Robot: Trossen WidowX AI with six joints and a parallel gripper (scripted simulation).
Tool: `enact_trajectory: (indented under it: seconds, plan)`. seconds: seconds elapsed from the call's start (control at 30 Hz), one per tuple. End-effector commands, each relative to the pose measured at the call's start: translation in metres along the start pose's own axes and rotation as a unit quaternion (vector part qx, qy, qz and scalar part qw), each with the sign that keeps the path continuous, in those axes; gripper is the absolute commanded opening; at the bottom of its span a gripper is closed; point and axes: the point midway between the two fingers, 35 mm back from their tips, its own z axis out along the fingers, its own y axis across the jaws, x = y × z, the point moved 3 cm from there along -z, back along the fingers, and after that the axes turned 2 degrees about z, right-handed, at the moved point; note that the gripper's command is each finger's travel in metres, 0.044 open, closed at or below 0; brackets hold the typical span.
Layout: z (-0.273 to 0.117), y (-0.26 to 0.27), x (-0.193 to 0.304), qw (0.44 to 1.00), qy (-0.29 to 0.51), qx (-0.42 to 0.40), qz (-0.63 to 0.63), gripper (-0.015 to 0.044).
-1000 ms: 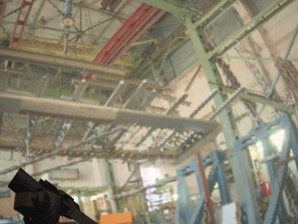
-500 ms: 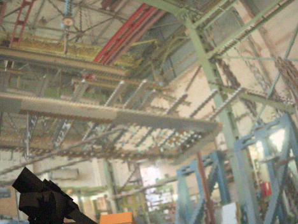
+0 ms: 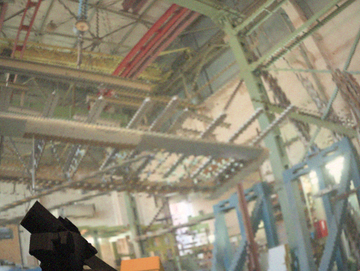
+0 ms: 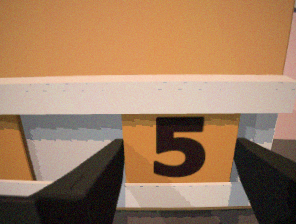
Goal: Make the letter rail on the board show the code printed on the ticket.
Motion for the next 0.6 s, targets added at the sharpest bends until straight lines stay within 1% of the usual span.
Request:
enact_trajectory:
  seconds: [0.0, 0.57]
  plan:
    - [0.001, 0.005, 0.002, 1.000, 0.003, 0.001, 0.001, 0.0000]
    - [0.001, 0.019, 0.002, 1.000, 0.003, 0.000, 0.001, 0.0000]
